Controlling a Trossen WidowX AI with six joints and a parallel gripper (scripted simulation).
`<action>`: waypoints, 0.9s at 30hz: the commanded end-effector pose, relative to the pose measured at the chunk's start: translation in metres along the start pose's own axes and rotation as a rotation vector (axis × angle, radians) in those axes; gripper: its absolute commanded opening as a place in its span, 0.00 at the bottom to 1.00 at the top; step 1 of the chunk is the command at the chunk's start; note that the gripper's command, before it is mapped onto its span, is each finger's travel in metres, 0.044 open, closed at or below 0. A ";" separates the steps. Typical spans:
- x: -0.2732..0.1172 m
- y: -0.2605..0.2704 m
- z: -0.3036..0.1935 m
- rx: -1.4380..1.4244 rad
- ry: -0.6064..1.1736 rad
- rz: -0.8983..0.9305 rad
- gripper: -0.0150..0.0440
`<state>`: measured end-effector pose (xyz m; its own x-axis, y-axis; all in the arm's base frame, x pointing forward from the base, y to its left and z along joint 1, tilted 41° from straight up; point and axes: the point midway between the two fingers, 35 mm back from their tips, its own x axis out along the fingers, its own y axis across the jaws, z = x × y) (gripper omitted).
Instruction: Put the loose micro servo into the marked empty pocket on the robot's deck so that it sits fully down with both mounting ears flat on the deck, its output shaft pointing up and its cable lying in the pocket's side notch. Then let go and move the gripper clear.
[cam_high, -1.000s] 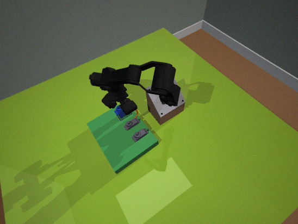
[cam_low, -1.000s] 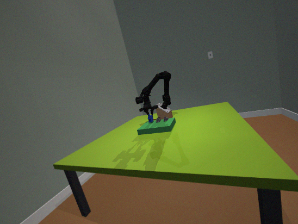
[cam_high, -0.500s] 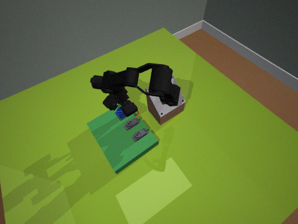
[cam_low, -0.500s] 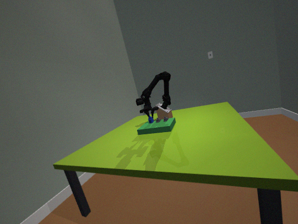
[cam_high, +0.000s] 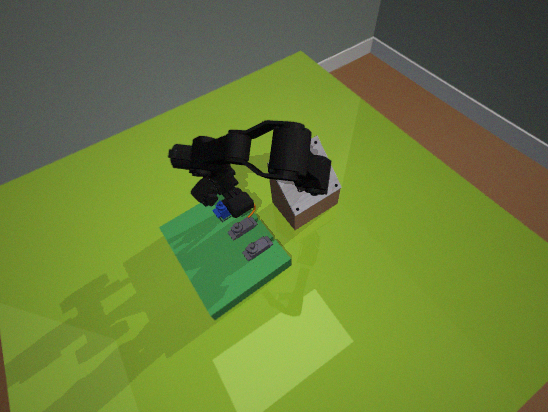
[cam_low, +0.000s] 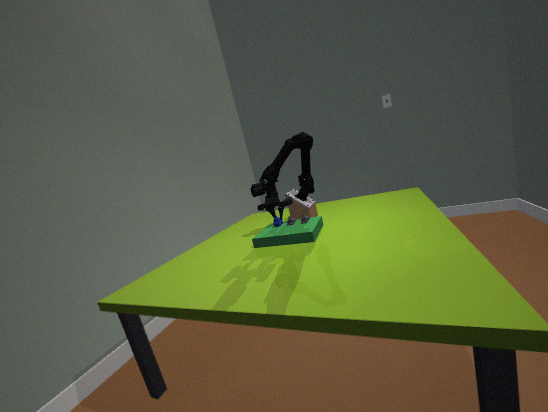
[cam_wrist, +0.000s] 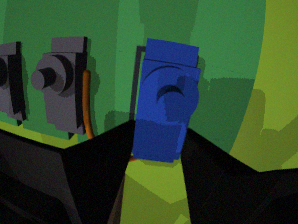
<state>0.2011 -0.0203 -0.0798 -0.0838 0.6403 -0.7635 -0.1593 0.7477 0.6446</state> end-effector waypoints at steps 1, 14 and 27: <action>0.003 0.000 0.001 0.002 -0.004 0.000 0.25; 0.016 0.000 0.001 0.002 -0.004 0.000 0.25; 0.011 0.000 0.000 0.002 -0.004 0.000 0.57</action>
<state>0.1988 -0.0088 -0.0920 -0.0829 0.6424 -0.7619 -0.1566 0.7467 0.6465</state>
